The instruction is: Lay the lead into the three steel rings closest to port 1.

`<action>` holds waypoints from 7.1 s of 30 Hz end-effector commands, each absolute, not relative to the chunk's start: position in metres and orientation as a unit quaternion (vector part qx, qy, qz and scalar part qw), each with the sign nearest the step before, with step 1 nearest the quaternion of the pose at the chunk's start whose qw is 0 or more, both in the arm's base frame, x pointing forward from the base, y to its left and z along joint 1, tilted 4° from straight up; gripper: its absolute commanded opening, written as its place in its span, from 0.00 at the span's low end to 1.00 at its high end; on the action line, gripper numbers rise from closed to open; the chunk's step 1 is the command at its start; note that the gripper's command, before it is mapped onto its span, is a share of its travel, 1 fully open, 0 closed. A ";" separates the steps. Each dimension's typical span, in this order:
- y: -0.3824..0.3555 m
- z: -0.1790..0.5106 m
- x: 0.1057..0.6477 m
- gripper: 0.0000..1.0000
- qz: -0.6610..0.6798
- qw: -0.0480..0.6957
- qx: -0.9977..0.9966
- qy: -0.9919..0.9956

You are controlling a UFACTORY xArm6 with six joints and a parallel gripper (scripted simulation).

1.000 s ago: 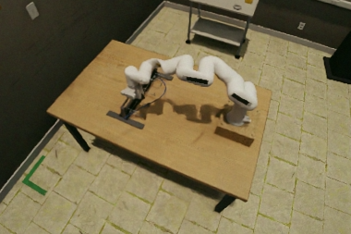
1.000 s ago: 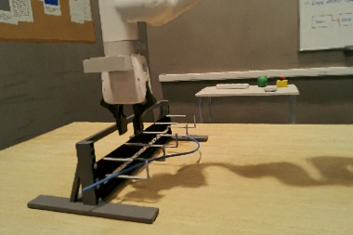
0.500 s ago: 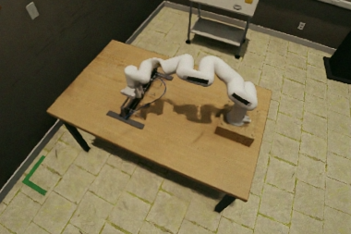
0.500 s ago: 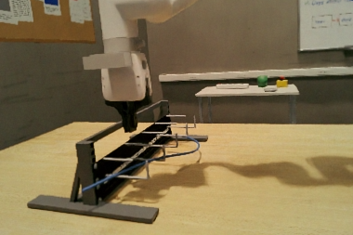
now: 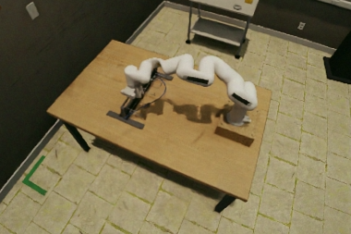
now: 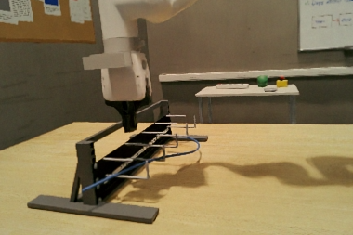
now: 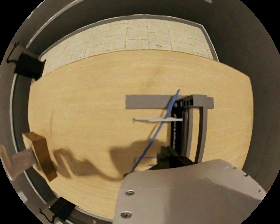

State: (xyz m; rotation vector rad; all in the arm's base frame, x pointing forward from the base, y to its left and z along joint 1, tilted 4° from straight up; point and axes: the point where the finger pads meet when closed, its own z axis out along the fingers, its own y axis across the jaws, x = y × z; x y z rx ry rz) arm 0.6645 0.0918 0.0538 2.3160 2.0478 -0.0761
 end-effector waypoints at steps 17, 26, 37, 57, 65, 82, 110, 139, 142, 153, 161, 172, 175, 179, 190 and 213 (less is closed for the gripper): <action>0.092 0.057 0.666 0.00 -0.022 0.026 0.749 0.662; 0.092 0.057 0.666 0.00 -0.022 0.026 0.749 0.662; 0.092 0.057 0.666 0.00 -0.022 0.026 0.749 0.662; 0.092 0.057 0.666 0.00 -0.022 0.026 0.749 0.662; 0.089 0.057 0.665 0.00 -0.022 0.026 0.749 0.662; -0.025 0.068 0.613 0.00 -0.022 0.027 0.753 0.657; -0.097 0.070 0.544 0.33 -0.022 0.026 0.757 0.653; -0.097 0.069 0.544 0.33 -0.022 0.026 0.757 0.653; -0.097 0.068 0.544 0.33 -0.022 0.026 0.757 0.653; -0.098 0.052 0.544 0.33 -0.022 0.026 0.757 0.653; -0.099 0.035 0.544 0.33 -0.022 0.026 0.757 0.653; -0.102 -0.002 0.544 0.33 -0.022 0.026 0.757 0.653; -0.102 -0.011 0.544 0.33 -0.022 0.026 0.757 0.653; -0.103 -0.016 0.544 0.33 -0.022 0.026 0.757 0.653; -0.104 -0.034 0.544 0.33 -0.022 0.026 0.757 0.653; -0.104 -0.037 0.544 0.33 -0.022 0.026 0.757 0.653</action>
